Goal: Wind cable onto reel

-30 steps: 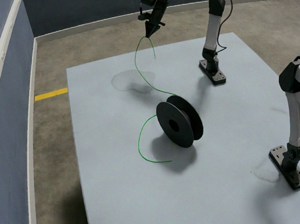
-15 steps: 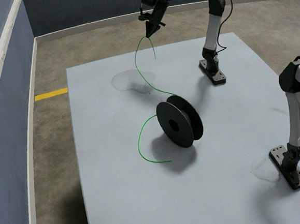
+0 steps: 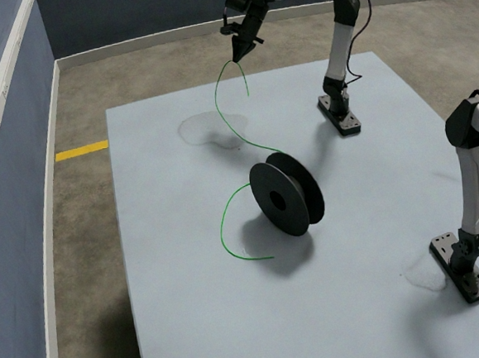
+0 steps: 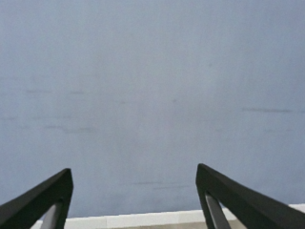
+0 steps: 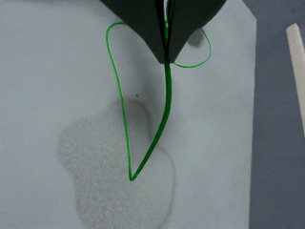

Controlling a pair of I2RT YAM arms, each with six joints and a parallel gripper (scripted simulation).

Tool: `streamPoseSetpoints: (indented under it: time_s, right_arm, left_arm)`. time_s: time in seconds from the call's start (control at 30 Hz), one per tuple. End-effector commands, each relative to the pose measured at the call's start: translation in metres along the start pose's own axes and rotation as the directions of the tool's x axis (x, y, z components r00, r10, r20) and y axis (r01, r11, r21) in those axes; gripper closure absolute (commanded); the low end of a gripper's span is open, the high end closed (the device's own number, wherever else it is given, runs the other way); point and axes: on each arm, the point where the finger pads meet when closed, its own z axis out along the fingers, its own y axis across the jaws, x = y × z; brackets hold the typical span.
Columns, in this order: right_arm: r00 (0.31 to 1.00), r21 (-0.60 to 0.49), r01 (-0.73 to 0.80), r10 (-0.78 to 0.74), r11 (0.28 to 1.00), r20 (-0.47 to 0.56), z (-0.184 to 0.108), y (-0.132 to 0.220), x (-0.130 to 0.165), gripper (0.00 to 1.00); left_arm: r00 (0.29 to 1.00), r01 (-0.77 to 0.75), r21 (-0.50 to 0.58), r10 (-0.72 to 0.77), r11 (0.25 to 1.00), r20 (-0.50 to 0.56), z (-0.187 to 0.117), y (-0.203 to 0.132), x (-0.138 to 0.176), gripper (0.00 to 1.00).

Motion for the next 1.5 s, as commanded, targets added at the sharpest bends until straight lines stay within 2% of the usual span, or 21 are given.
streamPoseSetpoints:
  time_s: [0.0,0.2,0.37,0.47,0.6,1.07,1.47]
  right_arm:
    - [0.999,-0.020,0.020,-0.019,1.000,0.033,-0.003,0.008,0.002,1.00]
    - [0.999,-0.019,0.016,-0.016,1.000,0.030,0.011,0.025,0.015,1.00]
    - [0.999,-0.031,0.023,-0.022,0.999,0.039,0.025,0.054,0.032,1.00]
    - [0.999,-0.029,0.019,-0.018,0.999,0.034,0.043,0.075,0.038,1.00]
    - [0.999,-0.029,0.019,-0.018,0.999,0.034,0.052,0.086,0.046,1.00]
    - [1.000,-0.028,0.014,-0.013,1.000,0.028,0.120,0.166,0.112,1.00]
    - [1.000,-0.025,0.012,-0.011,1.000,0.027,0.142,0.190,0.146,1.00]
  left_arm:
    - [1.000,0.011,-0.010,-0.010,1.000,0.026,-0.004,0.003,-0.004,0.25]
    - [1.000,0.011,-0.010,-0.010,1.000,0.026,-0.004,0.003,-0.004,0.25]
    - [1.000,0.011,-0.010,-0.010,1.000,0.026,-0.004,0.003,-0.004,0.25]
    - [1.000,0.011,-0.010,-0.010,1.000,0.026,-0.004,0.003,-0.004,0.25]
    - [1.000,0.011,-0.010,-0.010,1.000,0.026,-0.004,0.003,-0.004,0.25]
    - [1.000,0.011,-0.010,-0.010,1.000,0.026,-0.004,0.003,-0.004,0.25]
    - [1.000,0.011,-0.010,-0.010,1.000,0.026,-0.004,0.003,-0.004,0.25]
